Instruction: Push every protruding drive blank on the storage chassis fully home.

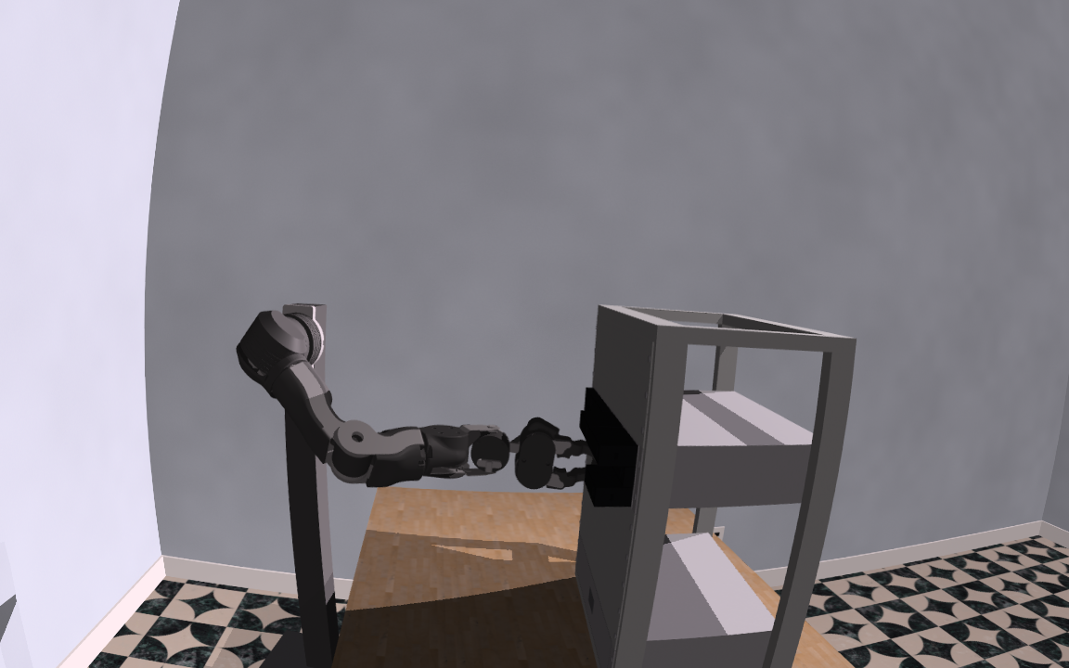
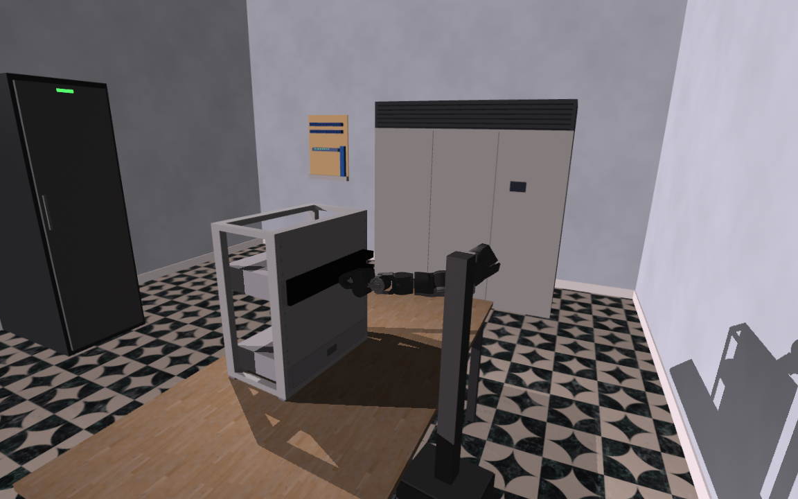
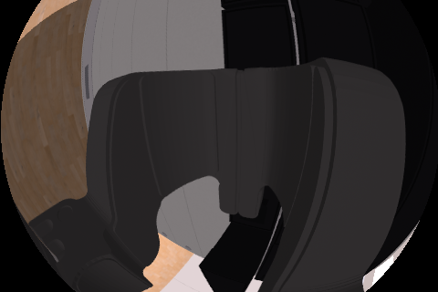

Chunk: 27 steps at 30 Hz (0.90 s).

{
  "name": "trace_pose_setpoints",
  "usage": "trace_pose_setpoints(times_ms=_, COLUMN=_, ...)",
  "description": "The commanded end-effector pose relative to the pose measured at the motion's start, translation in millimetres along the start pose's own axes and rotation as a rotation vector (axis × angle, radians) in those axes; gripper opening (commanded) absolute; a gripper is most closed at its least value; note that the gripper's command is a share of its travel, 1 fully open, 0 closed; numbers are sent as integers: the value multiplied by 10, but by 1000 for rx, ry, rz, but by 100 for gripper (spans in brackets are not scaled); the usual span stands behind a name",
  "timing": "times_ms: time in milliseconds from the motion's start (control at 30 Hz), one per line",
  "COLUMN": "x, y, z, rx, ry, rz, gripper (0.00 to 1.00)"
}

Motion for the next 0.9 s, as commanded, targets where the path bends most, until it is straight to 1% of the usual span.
trace_pose_setpoints(times_ms=0, x=93, y=221, z=30, rx=-78, ry=35, rz=-5, gripper=0)
trace_pose_setpoints(times_ms=233, x=106, y=254, z=57, rx=-78, ry=34, rz=-5, gripper=0)
trace_pose_setpoints(times_ms=867, x=107, y=255, z=57, rx=-78, ry=34, rz=-5, gripper=0)
Point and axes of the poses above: the point where the finger pads meet when closed, its own z axis out along the fingers, its own y axis across the jaws, x = y × z, the point moved 4 cm from there along -z, back along the fingers, and after that the axes turned 12 degrees about z, right-handed, at the moved point
